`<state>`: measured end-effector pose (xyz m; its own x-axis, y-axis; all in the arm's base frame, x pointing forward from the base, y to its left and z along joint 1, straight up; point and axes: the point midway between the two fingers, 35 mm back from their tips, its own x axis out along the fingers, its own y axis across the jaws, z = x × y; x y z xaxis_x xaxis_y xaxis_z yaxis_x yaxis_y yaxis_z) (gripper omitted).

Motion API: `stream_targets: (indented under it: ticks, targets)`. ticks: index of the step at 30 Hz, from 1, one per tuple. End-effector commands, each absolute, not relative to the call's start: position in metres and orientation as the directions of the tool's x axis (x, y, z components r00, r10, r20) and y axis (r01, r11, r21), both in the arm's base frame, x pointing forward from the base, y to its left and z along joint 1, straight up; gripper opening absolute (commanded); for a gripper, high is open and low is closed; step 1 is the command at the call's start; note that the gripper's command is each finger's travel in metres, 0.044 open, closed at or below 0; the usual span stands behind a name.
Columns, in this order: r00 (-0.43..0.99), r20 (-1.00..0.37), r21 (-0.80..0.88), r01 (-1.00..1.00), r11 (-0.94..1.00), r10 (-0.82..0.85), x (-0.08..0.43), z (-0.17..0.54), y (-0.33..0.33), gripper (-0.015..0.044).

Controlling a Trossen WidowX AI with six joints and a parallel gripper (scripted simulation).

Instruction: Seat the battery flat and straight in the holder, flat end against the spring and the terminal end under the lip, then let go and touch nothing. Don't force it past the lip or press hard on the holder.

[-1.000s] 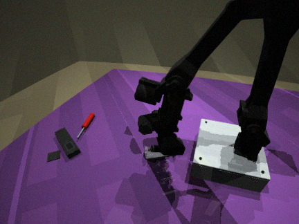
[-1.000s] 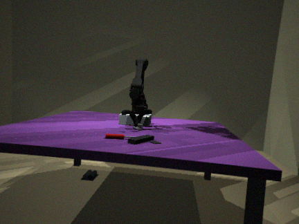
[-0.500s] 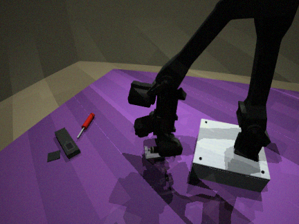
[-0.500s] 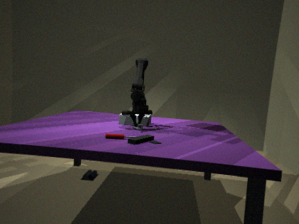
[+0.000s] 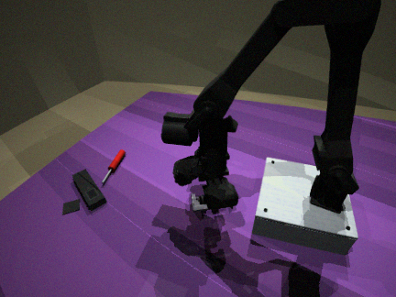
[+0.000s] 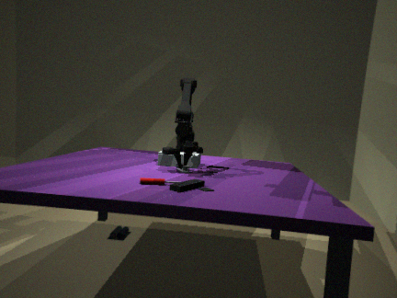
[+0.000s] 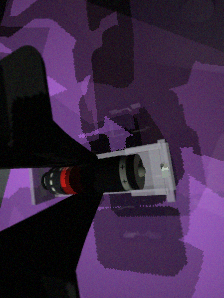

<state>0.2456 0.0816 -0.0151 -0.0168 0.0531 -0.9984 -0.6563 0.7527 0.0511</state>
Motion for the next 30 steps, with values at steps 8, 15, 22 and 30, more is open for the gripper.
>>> stream_targets:
  ticks: [8, 15, 22, 30]
  targets:
    - [-0.060, -0.998, 0.052, -0.652, 0.757, 0.017, 0.2430, -0.0174, 0.0794, 0.0072]
    - [-0.063, -0.998, 0.054, -0.651, 0.757, 0.017, 0.2428, -0.0176, 0.0793, 0.0072]
    - [-0.063, -0.998, 0.054, -0.651, 0.757, 0.017, 0.2428, -0.0176, 0.0793, 0.0072]
    - [-0.060, -0.998, 0.056, -0.651, 0.757, 0.022, 0.2426, -0.0175, 0.0790, 0.0072]
